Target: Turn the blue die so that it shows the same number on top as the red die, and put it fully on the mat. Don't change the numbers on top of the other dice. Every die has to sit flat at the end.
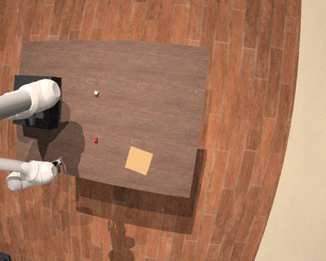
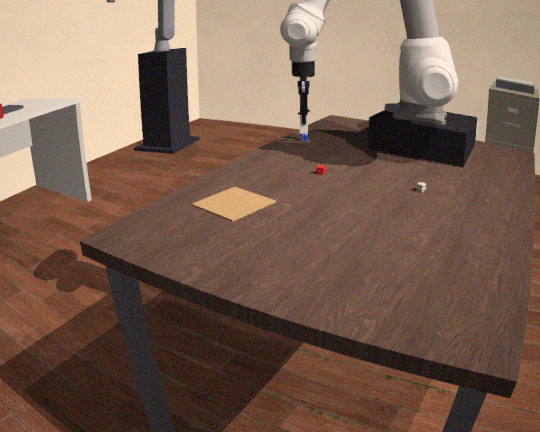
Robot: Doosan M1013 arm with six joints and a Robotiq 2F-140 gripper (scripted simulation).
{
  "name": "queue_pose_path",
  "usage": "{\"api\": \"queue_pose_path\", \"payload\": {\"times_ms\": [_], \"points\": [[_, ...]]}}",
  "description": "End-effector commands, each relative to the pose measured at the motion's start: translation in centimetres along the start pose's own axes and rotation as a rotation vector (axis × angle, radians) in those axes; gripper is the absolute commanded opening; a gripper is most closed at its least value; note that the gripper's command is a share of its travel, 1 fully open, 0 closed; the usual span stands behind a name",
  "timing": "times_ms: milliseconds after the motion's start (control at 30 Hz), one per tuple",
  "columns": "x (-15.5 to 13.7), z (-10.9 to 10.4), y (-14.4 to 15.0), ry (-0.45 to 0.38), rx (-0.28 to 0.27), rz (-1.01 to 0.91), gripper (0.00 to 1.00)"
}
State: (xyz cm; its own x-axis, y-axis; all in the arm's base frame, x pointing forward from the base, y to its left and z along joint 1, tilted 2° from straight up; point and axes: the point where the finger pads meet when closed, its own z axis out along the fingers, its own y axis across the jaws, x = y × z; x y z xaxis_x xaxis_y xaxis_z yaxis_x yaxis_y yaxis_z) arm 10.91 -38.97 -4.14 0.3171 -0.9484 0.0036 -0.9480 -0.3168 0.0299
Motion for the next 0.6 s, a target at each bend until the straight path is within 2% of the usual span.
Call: {"api": "queue_pose_path", "payload": {"times_ms": [0,567], "points": [[-0.16,0.22,0.08,0.0,0.0,0.0,0.29],[-0.29,0.22,0.14,0.0,0.0,0.0,0.29]]}}
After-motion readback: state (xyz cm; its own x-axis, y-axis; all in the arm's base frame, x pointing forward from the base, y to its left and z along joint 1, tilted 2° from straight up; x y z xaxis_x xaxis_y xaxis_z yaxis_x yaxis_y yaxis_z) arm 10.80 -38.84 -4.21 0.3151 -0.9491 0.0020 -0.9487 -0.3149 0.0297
